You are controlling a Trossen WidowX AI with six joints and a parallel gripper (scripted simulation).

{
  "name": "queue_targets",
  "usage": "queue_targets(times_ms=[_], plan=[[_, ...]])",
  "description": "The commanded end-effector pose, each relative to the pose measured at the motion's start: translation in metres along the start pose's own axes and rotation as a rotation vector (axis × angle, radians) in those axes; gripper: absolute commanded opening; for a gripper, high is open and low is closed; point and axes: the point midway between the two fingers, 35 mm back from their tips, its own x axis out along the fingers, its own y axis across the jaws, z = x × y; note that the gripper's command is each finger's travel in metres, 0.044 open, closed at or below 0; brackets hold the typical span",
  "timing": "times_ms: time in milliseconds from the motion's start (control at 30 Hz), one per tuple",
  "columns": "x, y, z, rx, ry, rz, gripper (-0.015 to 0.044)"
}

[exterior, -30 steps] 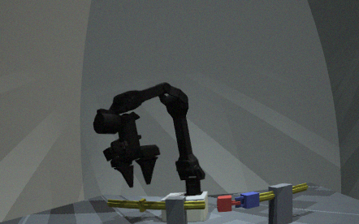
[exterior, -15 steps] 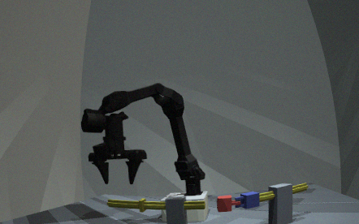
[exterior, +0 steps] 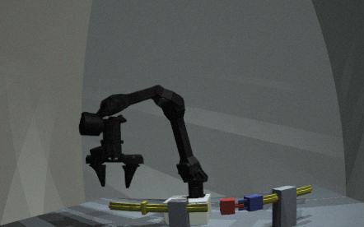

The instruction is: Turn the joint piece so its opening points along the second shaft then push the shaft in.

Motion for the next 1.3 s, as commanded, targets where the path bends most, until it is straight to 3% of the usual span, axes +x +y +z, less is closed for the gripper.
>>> queue_targets(times_ms=[0,1267], plan=[[0.007,-0.001,0.000,0.120,0.007,-0.004,0.0440],[0.066,-0.003,-0.002,1.420,0.025,-0.025,0.0440]])
